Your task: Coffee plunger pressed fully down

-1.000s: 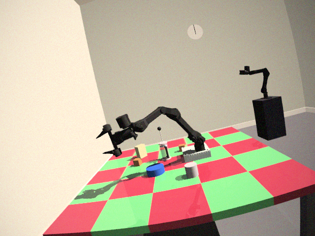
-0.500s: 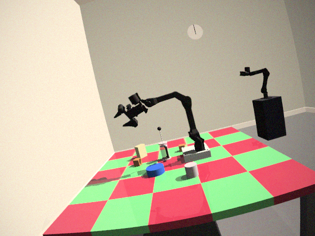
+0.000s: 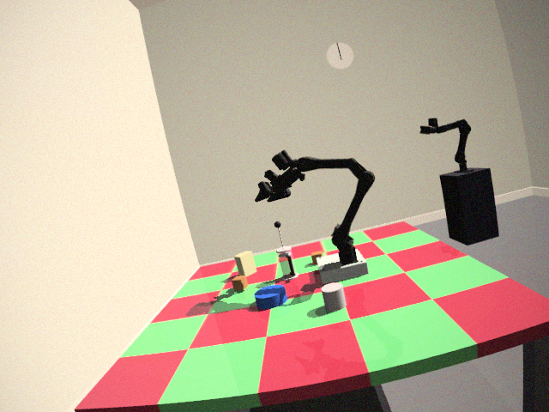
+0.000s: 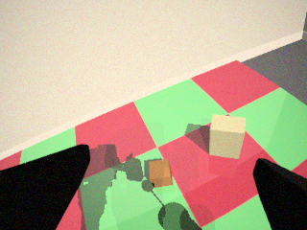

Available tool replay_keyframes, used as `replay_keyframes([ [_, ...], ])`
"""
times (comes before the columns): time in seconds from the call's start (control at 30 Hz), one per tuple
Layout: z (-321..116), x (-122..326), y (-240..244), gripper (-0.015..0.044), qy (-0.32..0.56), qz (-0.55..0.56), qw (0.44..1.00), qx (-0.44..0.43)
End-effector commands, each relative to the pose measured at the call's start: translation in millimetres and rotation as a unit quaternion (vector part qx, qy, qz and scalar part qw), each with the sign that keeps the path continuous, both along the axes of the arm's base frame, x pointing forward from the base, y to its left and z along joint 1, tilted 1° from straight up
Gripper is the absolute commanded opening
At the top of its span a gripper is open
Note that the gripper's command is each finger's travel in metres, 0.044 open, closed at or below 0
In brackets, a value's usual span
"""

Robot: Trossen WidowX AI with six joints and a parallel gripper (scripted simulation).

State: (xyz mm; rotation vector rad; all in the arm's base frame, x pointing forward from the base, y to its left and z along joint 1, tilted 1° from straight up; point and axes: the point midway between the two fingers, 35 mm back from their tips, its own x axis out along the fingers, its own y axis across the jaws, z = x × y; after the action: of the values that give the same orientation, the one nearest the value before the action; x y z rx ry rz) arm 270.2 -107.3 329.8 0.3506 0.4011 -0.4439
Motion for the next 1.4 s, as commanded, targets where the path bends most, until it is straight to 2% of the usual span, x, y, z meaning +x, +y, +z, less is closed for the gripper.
replay_keyframes([
  [0.0, -25, -50, -3, 0.0440, 0.054, 0.018, 0.996, -0.061],
  [0.1, -36, -67, -3, 0.0440, 0.075, 0.025, 0.993, -0.085],
  [0.43, -94, -65, -2, 0.0440, 0.074, 0.025, 0.993, -0.085],
  [1.37, -113, -35, -17, 0.0440, 0.073, 0.025, 0.993, -0.085],
])
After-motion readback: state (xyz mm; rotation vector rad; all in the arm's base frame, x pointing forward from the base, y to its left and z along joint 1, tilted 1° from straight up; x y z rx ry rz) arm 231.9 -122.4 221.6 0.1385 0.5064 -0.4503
